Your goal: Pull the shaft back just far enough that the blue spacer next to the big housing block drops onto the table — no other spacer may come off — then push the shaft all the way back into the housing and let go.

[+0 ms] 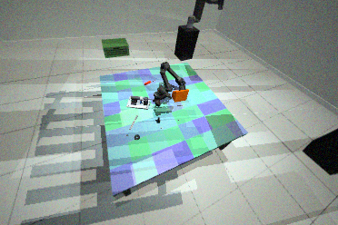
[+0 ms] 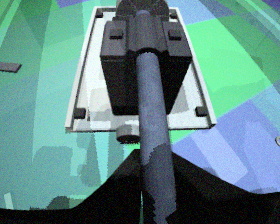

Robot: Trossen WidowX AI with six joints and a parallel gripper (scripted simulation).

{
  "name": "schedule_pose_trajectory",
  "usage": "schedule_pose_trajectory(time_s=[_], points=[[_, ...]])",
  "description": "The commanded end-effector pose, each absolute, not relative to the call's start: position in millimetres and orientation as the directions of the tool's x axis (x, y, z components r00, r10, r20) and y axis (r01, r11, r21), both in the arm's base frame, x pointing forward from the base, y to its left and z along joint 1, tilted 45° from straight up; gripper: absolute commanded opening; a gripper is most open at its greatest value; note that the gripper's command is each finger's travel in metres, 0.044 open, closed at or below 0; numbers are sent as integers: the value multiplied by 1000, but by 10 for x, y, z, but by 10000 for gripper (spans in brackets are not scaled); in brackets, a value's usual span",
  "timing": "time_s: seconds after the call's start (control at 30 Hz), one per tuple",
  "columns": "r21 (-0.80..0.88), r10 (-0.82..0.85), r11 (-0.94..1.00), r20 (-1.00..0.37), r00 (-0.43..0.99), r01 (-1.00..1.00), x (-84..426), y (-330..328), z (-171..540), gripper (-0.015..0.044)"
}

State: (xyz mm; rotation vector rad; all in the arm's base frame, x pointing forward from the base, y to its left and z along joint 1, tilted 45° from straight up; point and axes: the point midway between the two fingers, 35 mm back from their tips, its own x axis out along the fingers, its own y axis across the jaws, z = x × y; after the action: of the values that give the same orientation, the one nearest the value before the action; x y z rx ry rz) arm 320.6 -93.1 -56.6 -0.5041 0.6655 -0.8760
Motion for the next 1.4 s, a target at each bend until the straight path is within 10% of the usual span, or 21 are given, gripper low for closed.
schedule_pose_trajectory(time_s=[0.0, 1.37], points=[[-646, -825, 549, -317, 468, 531, 3228, -933, -555, 0], [-646, -825, 549, -317, 468, 531, 3264, -954, -544, 0]])
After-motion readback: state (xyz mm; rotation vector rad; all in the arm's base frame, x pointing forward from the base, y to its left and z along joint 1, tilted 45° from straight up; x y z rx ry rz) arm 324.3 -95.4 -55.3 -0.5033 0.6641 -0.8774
